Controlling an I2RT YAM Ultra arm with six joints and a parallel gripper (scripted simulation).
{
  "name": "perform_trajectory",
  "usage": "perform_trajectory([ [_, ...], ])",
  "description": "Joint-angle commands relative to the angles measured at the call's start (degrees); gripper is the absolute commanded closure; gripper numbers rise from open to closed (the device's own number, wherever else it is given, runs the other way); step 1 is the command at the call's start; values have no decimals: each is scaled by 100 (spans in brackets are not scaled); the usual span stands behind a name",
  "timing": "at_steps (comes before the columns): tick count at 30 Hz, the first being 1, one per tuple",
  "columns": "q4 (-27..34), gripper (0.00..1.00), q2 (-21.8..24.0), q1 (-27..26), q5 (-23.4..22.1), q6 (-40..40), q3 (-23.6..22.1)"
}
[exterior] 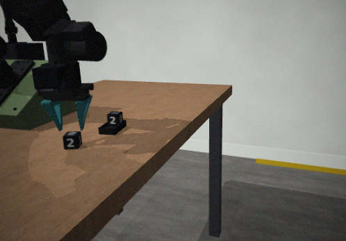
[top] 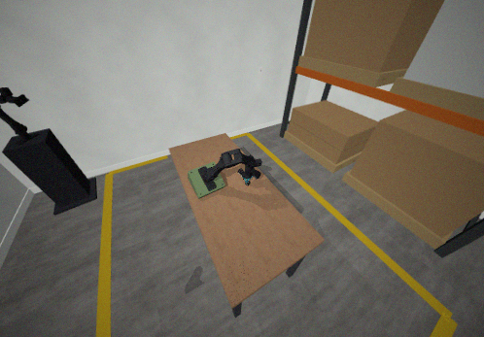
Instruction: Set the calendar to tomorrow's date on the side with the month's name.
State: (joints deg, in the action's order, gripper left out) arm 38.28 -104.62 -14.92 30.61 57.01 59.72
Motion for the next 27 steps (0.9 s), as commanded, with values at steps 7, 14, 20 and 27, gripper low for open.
perform_trajectory([
  [7,-11,53,26,19,1,-4,9],
  [14,-130,53,-26,-26,-4,-55,-32],
  [20,-288,53,-98,-85,-12,-123,-84],
  [27,-594,53,-247,-199,-27,-255,-175],
])
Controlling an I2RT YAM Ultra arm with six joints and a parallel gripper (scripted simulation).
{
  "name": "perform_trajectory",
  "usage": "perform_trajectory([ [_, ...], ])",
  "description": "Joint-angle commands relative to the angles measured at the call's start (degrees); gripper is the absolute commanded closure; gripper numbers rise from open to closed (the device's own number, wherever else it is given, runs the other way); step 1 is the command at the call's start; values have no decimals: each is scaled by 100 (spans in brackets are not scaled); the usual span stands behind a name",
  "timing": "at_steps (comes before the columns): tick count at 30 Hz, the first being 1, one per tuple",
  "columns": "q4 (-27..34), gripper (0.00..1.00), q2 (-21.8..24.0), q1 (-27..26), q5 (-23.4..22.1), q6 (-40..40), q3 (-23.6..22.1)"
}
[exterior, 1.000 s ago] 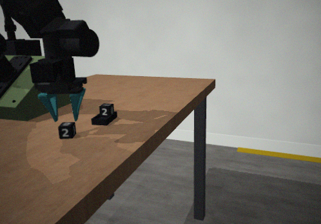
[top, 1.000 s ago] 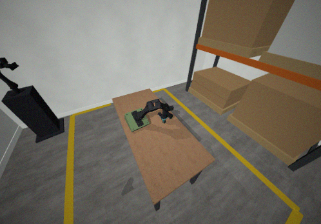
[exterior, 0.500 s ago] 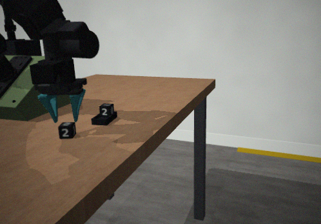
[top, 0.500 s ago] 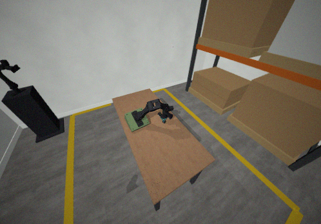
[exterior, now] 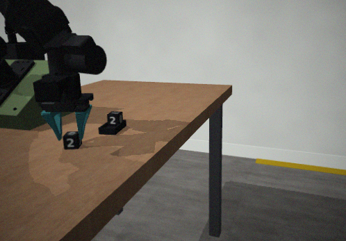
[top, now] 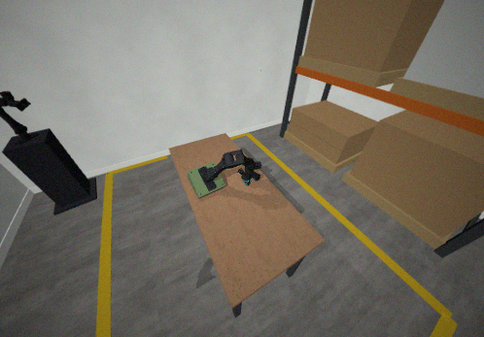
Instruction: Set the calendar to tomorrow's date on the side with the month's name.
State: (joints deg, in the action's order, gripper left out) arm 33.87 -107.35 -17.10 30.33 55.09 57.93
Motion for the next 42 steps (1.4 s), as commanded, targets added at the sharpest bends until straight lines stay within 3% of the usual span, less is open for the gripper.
perform_trajectory([
  [1,-188,53,9,6,0,-77,-5],
  [42,-308,53,-54,-39,-7,-129,-37],
])
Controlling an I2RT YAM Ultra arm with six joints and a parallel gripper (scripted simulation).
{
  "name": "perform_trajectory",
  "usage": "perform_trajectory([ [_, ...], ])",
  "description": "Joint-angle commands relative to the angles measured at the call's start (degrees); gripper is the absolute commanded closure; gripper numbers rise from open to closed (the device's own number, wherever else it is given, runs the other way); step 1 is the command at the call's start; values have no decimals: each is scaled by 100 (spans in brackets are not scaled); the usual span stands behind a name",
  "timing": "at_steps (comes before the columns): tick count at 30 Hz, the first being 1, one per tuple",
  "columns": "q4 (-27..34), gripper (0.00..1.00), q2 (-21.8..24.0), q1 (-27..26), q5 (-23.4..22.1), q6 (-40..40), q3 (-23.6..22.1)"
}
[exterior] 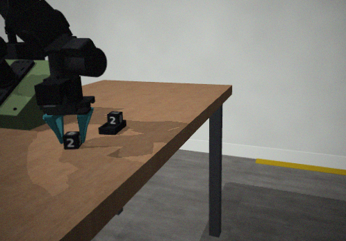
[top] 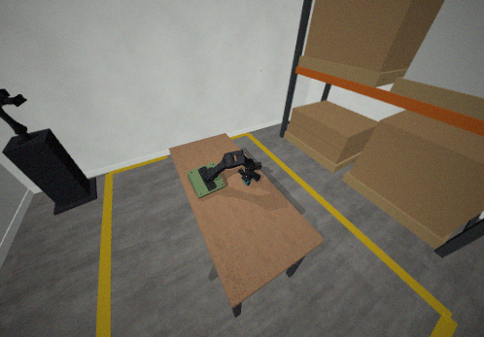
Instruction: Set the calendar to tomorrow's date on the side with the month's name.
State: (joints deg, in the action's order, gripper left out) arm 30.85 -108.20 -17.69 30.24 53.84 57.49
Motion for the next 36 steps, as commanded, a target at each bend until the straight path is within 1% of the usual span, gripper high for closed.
perform_trajectory([
  [1,-7,53,32,20,2,-4,6],
  [4,-7,53,32,20,2,-4,6],
  [5,-7,73,32,20,2,-4,6],
  [36,-7,73,32,20,2,-4,6],
])
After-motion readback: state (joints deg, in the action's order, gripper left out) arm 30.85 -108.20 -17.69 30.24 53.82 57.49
